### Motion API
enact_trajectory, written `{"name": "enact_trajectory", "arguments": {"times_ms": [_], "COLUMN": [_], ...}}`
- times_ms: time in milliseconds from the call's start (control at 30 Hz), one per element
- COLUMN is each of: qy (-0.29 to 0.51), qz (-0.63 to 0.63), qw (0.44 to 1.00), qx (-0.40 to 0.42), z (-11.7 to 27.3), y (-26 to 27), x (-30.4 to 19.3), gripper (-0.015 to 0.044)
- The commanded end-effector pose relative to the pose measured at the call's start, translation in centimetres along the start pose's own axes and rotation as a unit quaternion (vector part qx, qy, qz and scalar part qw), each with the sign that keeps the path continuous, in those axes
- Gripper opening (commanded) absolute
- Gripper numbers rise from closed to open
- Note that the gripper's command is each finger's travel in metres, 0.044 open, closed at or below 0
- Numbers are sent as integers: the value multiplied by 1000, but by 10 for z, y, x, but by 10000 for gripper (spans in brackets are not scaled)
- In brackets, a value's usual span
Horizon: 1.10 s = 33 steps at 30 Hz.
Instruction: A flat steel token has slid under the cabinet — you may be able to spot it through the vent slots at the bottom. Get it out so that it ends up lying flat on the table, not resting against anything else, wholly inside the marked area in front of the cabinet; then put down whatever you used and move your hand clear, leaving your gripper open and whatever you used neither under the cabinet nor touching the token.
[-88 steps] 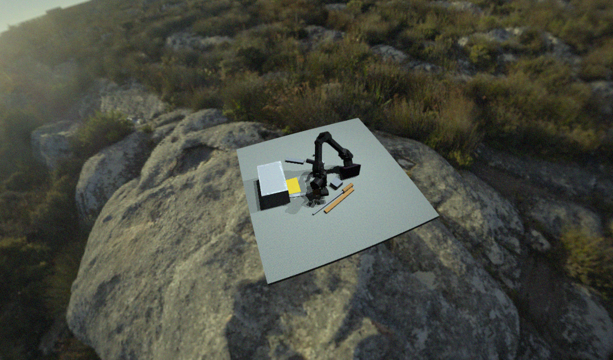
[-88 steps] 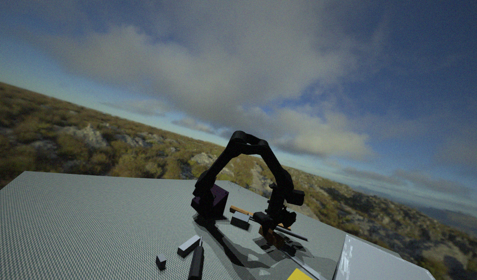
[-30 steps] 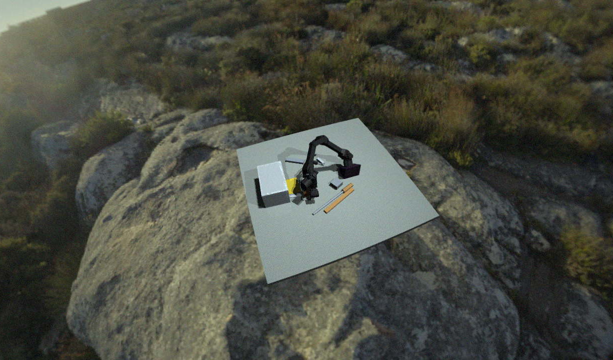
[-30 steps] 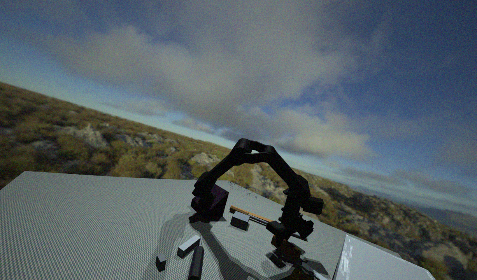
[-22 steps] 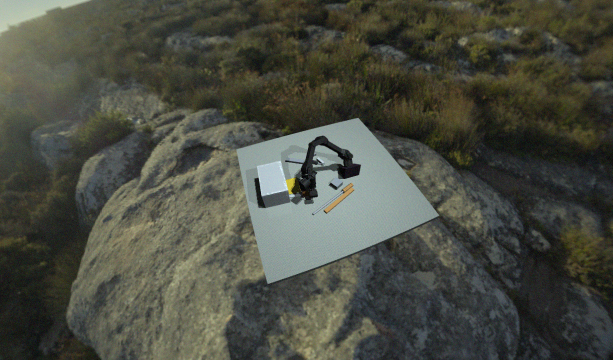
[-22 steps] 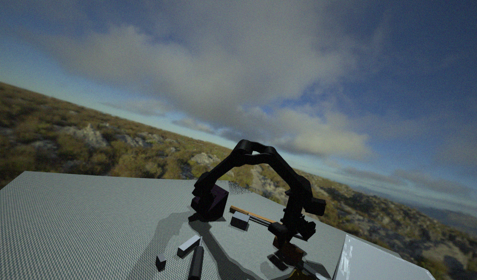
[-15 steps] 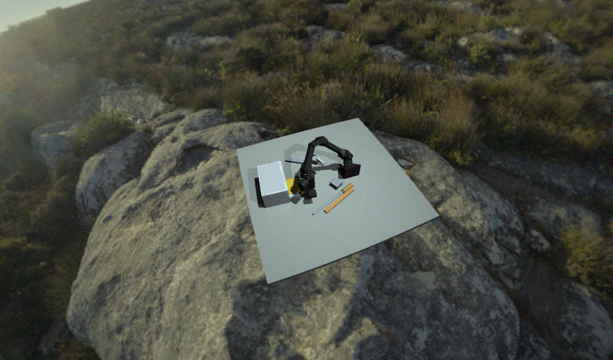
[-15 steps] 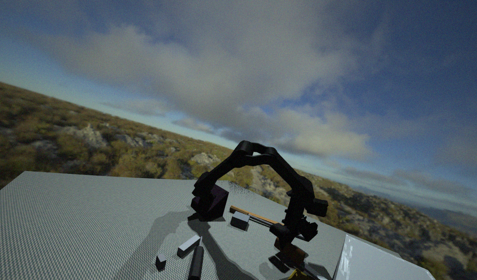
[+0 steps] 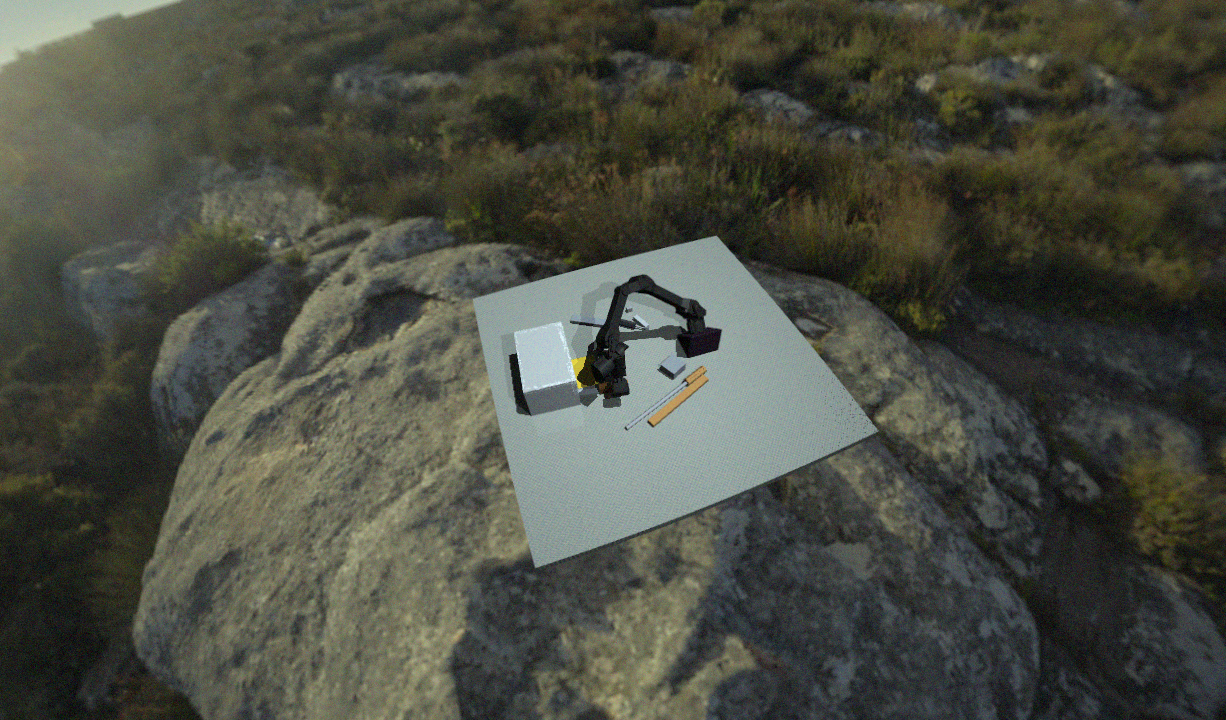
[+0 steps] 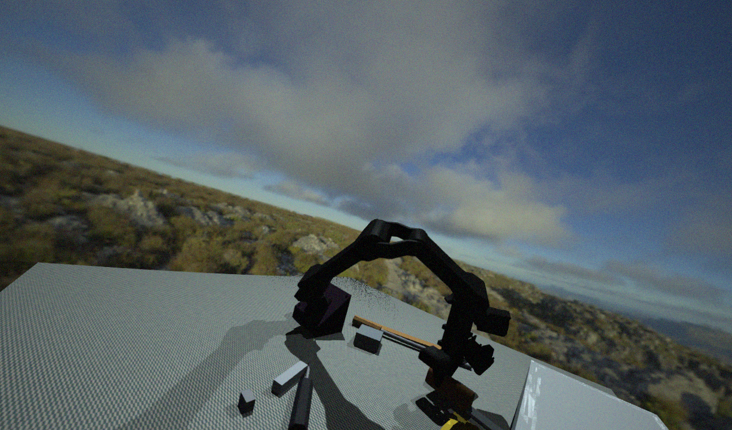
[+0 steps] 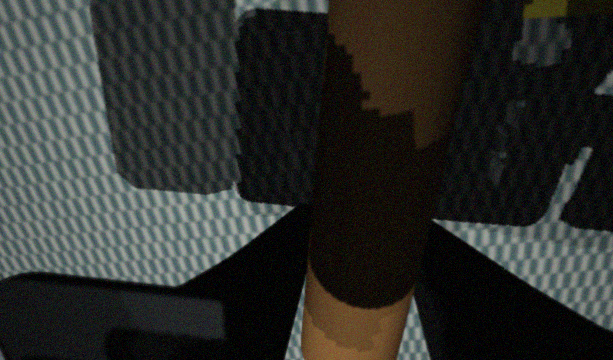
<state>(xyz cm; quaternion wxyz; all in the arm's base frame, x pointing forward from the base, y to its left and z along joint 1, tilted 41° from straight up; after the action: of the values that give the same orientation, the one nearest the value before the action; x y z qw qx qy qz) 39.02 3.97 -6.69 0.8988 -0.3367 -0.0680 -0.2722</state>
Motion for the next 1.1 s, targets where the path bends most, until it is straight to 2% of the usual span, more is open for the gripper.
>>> {"name": "enact_trajectory", "arguments": {"times_ms": [0, 1067], "qy": [0, -1], "qz": [-1, -1], "qw": [1000, 1000], "qx": [2, 2], "z": [0, 0], "y": [2, 6], "x": [7, 32], "gripper": [0, 0]}}
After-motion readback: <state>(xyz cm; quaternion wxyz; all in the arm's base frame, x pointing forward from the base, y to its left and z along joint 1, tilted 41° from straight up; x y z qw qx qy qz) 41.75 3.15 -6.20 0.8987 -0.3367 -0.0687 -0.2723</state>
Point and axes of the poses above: the point midway between the two fingers, 35 mm back from their tips, its own z axis back along the fingers, its own y axis across the jaws, x = y × z, the point moved 2 cm from there along z, back along the fingers, and after that the axes turned 15 degrees about -z, right-handed, at the moved point
